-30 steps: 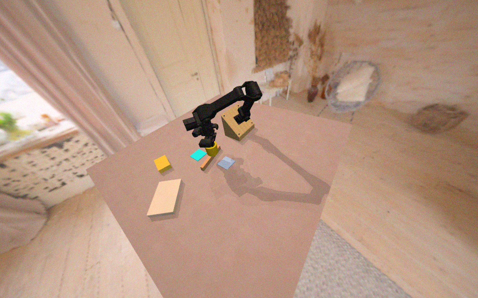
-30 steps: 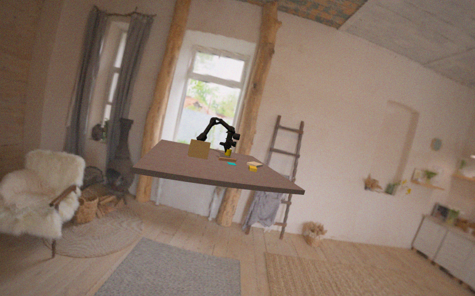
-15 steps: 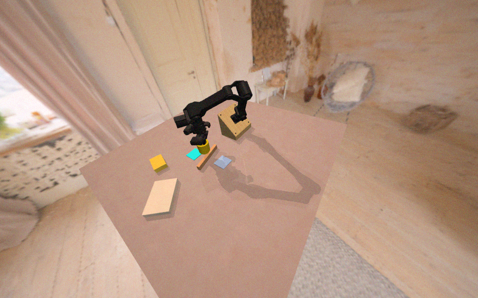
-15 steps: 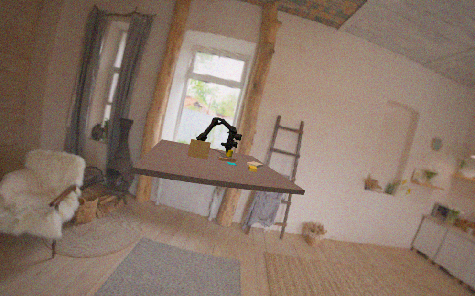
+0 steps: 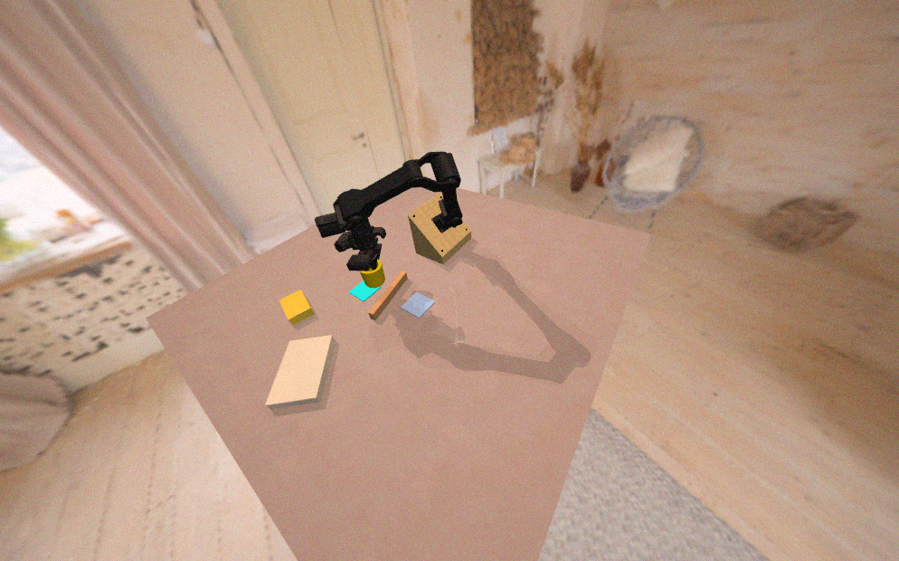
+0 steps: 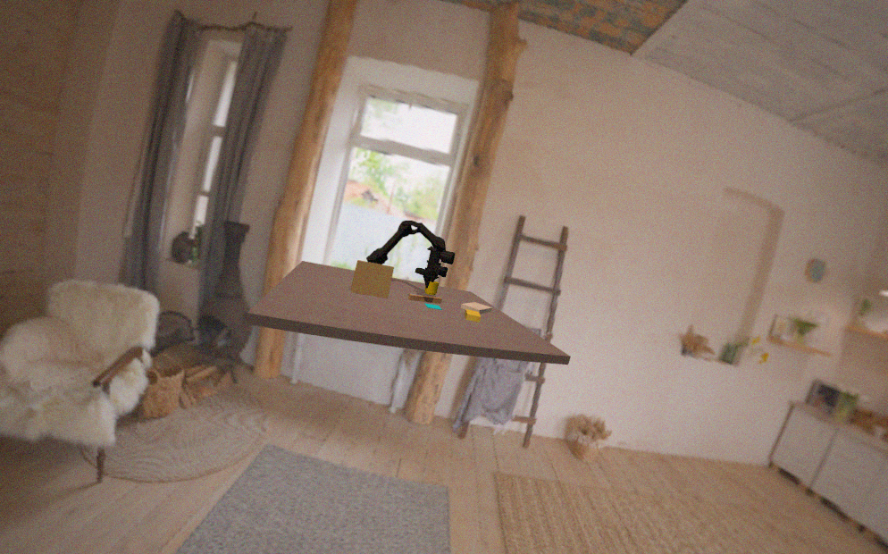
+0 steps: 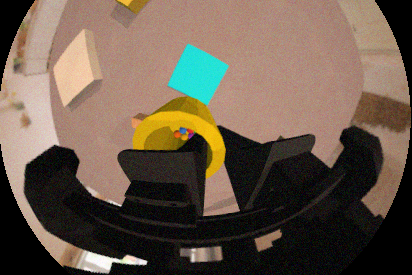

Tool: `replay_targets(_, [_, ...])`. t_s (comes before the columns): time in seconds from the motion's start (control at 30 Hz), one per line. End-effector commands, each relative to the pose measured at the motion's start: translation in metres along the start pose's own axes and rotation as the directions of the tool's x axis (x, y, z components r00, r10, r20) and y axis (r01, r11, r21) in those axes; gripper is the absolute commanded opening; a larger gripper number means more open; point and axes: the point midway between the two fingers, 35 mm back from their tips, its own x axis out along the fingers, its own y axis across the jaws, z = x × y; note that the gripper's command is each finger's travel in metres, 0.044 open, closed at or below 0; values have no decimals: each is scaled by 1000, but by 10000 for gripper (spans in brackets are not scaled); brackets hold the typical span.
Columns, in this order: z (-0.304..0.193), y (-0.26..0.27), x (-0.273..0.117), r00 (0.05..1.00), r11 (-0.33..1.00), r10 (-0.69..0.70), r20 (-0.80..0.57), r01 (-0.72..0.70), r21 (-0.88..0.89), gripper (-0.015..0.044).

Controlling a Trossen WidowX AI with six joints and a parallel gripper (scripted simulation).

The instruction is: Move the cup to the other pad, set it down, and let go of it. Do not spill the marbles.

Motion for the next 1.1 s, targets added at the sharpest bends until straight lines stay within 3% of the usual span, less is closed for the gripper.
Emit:
replay_targets(0.0, [9, -2, -1, 1000, 1000, -1, 3, 1, -2, 0])
replay_targets(1.07, [58, -17, 5, 1000, 1000, -1, 5, 1, -4, 0])
